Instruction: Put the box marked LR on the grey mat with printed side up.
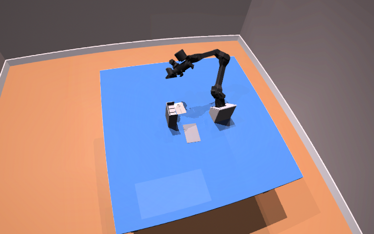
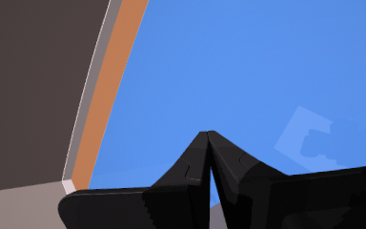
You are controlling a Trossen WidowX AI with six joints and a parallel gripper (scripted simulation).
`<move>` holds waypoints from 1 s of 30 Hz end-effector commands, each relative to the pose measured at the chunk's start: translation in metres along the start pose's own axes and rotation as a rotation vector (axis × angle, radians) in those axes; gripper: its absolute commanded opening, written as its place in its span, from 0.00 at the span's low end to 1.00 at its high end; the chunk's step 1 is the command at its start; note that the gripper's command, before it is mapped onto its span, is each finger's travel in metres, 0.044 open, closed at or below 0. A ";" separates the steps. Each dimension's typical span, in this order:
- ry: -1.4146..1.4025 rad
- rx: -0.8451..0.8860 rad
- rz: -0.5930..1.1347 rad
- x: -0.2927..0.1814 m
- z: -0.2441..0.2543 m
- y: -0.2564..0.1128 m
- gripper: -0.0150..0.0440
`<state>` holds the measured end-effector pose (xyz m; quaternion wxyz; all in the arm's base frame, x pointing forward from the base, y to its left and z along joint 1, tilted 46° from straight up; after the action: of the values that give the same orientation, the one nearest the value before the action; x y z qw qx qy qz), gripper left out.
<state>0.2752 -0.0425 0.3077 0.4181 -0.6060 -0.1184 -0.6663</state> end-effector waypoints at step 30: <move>-1.031 0.056 0.075 -0.174 0.024 0.008 0.25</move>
<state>0.2840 0.0443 0.1591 0.3476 -0.8444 -0.3047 -0.2708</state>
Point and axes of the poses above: the point midway between the two fingers, 35 mm back from their tips, its own y axis out along the fingers, its own z axis across the jaws, x = y × z, the point moved 6 cm from there along -y, back along the fingers, and after that the axes turned 8 degrees about y, right-handed, at the moved point
